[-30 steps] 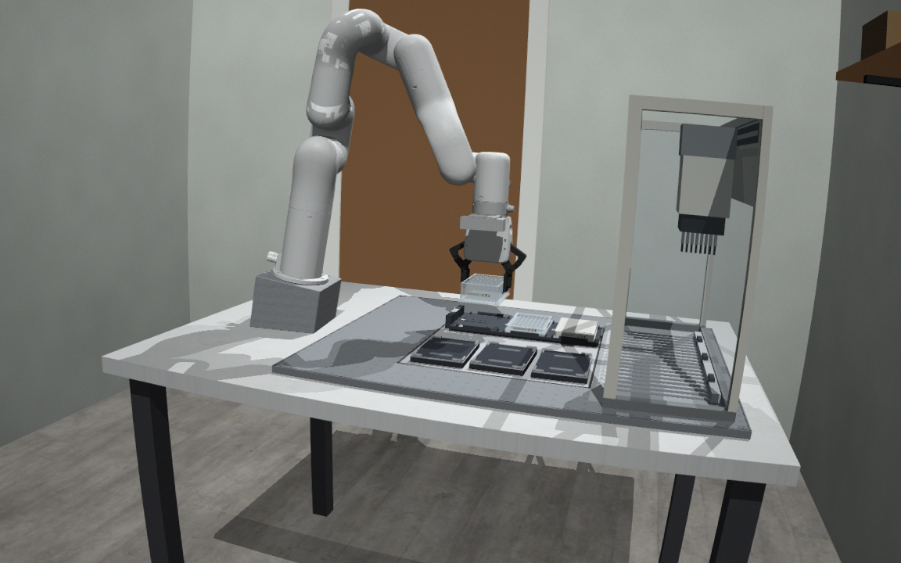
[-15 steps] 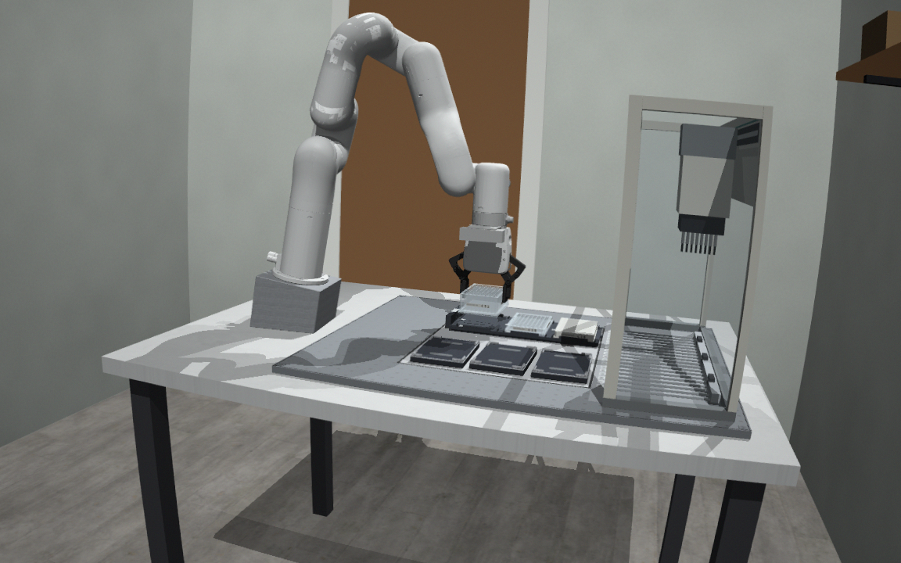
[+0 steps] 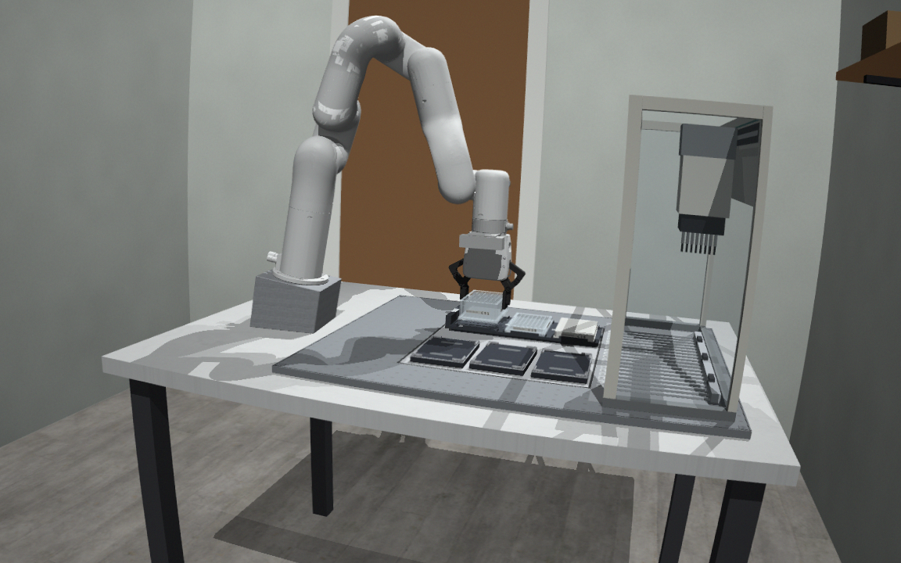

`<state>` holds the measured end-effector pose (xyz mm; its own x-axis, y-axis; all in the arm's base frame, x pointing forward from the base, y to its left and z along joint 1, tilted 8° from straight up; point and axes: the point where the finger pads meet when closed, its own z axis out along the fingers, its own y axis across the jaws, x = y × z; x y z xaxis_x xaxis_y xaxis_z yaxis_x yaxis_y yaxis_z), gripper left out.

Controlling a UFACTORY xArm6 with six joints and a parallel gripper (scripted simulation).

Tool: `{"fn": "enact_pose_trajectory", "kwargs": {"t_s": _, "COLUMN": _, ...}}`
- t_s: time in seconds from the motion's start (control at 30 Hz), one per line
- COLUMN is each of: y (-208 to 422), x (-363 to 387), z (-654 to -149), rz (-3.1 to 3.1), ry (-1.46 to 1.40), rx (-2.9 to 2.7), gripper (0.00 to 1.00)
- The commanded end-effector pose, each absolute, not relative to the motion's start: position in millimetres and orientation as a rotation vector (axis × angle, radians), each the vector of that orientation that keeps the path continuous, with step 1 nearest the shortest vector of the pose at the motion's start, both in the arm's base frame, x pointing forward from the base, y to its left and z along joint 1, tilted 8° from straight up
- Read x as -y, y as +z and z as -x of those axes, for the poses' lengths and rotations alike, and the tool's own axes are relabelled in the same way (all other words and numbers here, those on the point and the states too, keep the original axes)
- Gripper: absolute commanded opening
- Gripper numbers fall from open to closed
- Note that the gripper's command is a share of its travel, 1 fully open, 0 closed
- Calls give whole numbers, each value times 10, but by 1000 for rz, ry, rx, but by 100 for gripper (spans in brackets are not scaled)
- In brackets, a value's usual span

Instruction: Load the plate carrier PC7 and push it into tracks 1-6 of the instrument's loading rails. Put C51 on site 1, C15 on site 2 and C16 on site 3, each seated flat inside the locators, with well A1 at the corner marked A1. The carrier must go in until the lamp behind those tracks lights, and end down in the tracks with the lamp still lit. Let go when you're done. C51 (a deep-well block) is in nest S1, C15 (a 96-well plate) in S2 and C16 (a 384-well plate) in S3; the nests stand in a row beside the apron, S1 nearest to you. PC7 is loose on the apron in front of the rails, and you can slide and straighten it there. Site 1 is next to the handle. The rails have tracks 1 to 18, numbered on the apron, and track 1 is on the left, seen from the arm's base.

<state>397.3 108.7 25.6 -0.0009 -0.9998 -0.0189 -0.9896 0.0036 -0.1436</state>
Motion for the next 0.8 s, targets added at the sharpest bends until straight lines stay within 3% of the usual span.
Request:
{"fn": "enact_pose_trajectory", "kwargs": {"t_s": 0.0, "y": 263, "x": -1091, "z": -3987, "rz": 2133, "ry": -137, "rx": -2138, "gripper": 0}}
{"fn": "enact_pose_trajectory", "kwargs": {"t_s": 0.77, "y": 204, "x": -1092, "z": -3996, "rz": 2133, "ry": -137, "rx": -2138, "gripper": 0}}
